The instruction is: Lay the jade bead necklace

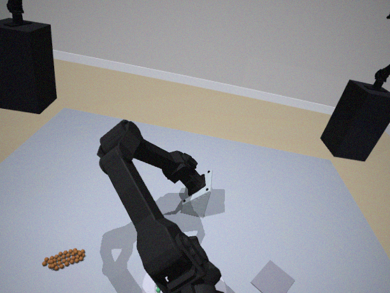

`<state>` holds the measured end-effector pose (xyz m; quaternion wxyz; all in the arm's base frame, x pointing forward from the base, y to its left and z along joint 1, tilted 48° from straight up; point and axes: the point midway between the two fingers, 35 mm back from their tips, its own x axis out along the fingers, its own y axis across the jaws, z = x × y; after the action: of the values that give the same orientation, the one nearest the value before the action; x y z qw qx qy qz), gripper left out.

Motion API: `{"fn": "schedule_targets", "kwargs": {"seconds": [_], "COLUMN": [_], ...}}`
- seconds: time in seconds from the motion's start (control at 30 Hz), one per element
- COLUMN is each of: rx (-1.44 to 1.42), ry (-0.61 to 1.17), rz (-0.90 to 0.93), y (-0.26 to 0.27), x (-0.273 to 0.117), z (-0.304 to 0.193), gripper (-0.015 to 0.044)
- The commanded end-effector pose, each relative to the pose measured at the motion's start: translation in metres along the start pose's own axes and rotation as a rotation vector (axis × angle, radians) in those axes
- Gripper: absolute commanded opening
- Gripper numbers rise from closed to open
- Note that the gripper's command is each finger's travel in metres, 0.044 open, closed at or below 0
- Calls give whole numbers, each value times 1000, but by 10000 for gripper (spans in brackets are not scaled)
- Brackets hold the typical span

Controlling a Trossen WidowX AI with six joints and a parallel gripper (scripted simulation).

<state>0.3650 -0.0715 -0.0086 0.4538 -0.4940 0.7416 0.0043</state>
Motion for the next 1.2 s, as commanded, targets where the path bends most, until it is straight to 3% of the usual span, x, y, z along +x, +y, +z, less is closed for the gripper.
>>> {"fn": "schedule_targets", "kwargs": {"seconds": [0.0,0.1,0.93,1.17], "rx": [-3,-6,-6,59], "ry": [0,4,1,1], "rz": [-2,1,-3,-3], "y": [0,1,1,-2], "x": [-3,-1,-5,-36], "z": [0,-1,-1,-12], "gripper": [367,440,440,256]}}
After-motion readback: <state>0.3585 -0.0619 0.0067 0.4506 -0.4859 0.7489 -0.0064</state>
